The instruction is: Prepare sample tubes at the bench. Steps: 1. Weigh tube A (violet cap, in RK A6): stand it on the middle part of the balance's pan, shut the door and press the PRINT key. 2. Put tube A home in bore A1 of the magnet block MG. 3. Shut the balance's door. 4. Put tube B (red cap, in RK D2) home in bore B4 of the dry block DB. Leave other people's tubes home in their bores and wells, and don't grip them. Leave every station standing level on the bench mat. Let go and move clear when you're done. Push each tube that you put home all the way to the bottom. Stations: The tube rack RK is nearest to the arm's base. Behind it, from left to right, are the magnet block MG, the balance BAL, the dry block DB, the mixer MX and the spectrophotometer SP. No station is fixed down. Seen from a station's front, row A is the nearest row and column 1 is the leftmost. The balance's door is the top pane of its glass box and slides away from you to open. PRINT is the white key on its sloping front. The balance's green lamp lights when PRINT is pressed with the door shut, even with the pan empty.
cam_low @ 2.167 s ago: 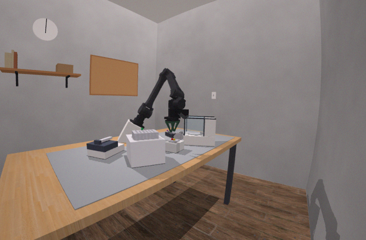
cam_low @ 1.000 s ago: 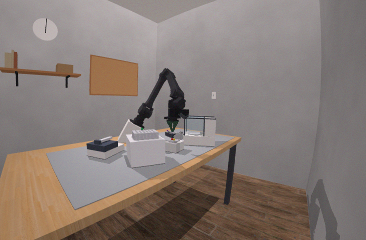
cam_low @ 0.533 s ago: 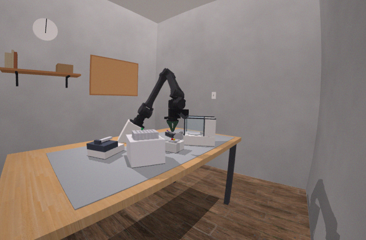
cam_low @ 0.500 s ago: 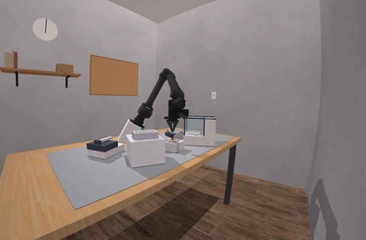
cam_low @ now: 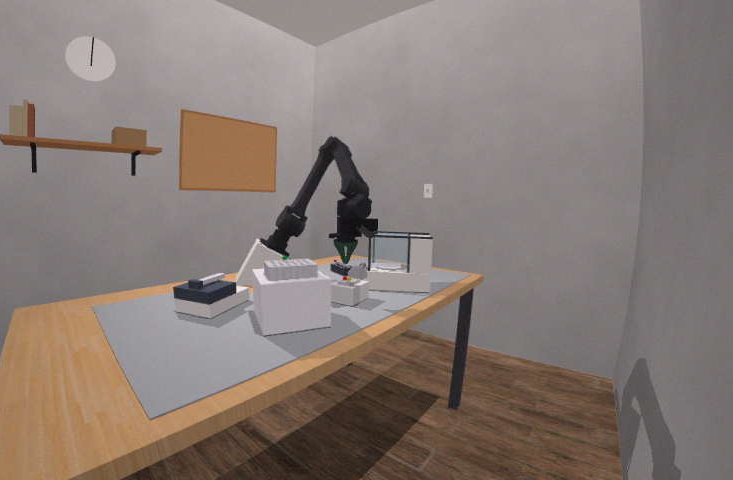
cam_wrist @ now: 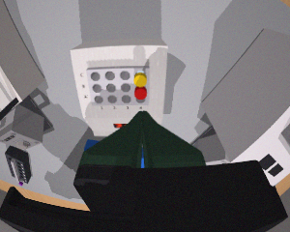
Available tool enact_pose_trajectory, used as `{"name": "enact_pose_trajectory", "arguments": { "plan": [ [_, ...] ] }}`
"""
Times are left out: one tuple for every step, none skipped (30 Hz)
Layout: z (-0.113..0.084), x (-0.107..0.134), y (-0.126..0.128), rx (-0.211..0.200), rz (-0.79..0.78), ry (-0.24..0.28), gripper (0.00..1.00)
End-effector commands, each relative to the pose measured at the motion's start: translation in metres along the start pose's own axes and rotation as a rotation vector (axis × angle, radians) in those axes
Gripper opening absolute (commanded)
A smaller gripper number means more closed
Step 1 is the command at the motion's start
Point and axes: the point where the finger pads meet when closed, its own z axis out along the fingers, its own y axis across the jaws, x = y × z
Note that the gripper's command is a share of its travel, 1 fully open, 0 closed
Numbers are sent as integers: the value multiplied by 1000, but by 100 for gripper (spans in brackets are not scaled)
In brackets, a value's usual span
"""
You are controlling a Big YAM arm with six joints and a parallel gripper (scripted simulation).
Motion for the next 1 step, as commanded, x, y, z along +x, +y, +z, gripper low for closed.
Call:
{"name": "enact_pose_trajectory", "arguments": {
  "plan": [
    [-8, -12, -2, 11, -11, -23, 0]
  ]
}}
